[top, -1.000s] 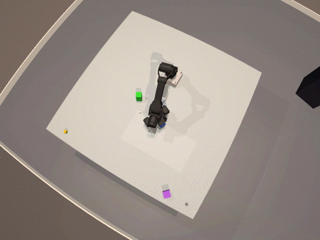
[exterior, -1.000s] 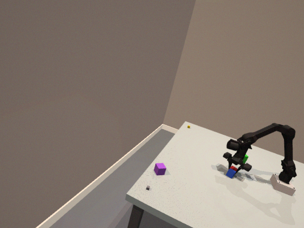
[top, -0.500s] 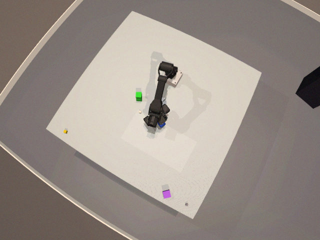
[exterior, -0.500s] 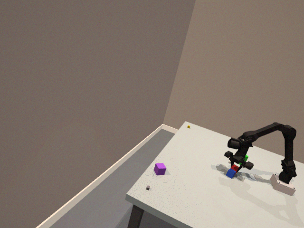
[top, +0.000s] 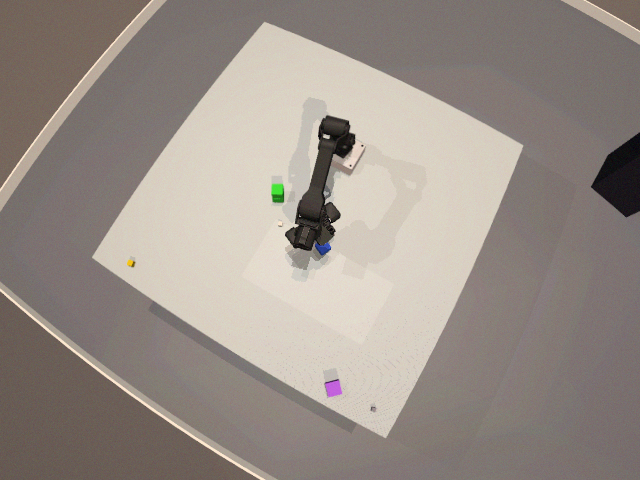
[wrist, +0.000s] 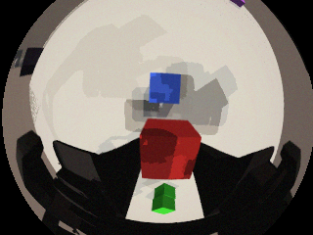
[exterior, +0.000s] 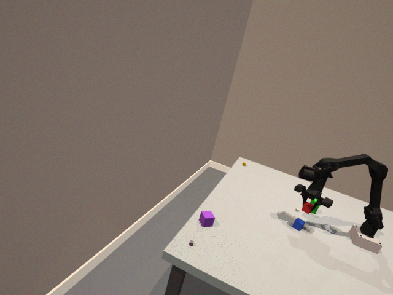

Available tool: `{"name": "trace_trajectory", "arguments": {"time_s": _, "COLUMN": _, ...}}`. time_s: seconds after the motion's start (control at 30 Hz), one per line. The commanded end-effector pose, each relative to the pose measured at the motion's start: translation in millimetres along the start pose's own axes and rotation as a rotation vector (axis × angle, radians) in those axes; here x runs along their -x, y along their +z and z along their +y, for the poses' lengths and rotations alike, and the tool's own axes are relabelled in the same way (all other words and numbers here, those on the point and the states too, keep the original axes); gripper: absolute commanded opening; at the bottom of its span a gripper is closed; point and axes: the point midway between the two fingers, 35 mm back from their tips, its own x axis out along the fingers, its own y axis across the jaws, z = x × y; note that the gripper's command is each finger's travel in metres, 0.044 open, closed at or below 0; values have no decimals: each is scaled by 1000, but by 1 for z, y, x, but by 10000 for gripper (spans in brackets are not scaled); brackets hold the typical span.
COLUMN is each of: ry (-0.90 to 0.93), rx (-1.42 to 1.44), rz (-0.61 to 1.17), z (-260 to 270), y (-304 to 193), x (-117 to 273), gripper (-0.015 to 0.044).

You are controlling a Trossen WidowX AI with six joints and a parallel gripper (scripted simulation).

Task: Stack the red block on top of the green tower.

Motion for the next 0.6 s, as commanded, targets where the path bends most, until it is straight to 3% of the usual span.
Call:
{"name": "trace_trajectory", "arguments": {"time_s": 0.0, "ry": -19, "rx": -1, "rz": -8, "z": -2, "y": 1, "x": 23, "gripper": 0}}
{"name": "trace_trajectory", "arguments": {"time_s": 0.57, "ry": -19, "rx": -1, "rz": -7, "z": -6, "y": -15, "x": 32, "gripper": 0}}
